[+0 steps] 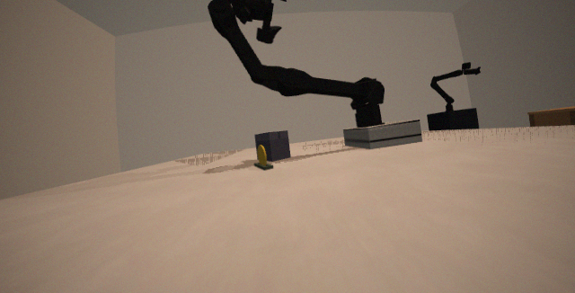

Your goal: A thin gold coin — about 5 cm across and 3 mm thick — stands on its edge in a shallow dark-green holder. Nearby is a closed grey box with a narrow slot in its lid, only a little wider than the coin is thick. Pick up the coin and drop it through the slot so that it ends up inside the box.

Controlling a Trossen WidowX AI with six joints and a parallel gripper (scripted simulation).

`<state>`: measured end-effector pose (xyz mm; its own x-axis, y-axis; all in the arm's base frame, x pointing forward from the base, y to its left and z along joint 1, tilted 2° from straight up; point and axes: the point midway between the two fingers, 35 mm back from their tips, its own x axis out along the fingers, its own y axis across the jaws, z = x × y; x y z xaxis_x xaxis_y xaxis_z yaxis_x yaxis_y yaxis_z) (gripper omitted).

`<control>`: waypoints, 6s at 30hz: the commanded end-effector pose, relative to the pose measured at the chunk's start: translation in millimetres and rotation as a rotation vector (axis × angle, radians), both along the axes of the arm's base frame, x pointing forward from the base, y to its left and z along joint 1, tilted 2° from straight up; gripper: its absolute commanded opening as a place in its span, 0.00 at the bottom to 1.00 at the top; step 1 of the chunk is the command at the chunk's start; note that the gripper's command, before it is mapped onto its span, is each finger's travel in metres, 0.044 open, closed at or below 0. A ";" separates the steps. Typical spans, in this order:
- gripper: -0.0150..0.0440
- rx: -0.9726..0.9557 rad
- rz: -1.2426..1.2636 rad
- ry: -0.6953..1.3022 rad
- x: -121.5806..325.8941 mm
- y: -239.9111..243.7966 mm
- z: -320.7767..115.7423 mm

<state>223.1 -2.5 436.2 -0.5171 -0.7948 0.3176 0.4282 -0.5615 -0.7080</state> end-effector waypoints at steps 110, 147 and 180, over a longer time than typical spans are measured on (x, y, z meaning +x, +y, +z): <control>0.53 1.797 0.297 -0.773 77.0 186.0 -402.9; 0.25 1.798 0.297 -0.773 78.5 186.7 -420.3; 0.25 1.798 0.297 -0.773 73.4 183.0 -337.4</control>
